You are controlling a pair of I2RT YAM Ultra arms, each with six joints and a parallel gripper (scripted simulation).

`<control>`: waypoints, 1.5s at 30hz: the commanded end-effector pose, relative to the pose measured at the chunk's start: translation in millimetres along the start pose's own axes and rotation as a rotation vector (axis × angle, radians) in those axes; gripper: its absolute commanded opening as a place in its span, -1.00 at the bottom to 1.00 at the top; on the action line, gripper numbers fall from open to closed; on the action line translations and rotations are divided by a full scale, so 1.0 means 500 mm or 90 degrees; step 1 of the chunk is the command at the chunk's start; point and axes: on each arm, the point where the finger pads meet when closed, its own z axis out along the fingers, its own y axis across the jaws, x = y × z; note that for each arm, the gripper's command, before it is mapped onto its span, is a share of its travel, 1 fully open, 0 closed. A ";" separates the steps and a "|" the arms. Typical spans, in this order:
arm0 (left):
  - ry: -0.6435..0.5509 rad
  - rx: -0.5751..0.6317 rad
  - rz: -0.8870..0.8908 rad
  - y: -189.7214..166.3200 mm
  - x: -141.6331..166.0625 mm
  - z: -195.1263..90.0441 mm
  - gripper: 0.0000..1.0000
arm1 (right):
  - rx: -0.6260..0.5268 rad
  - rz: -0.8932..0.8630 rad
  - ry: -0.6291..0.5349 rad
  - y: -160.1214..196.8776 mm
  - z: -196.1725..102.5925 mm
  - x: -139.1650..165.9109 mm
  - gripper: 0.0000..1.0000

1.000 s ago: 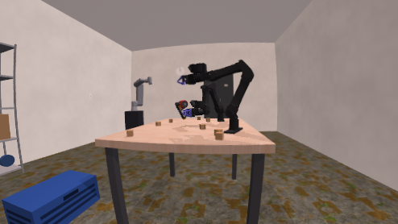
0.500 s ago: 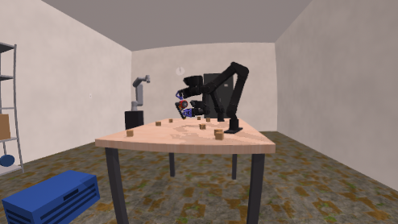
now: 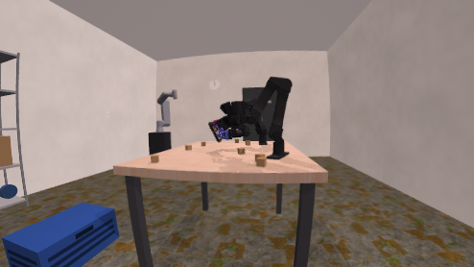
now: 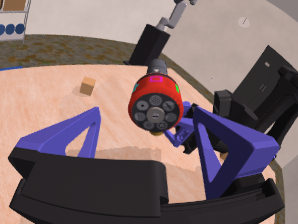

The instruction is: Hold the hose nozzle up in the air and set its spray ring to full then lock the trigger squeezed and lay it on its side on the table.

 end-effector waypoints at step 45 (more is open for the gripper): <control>-0.021 0.053 0.000 -0.021 0.015 0.052 0.74 | -0.003 0.027 -0.109 0.006 0.010 -0.109 -0.30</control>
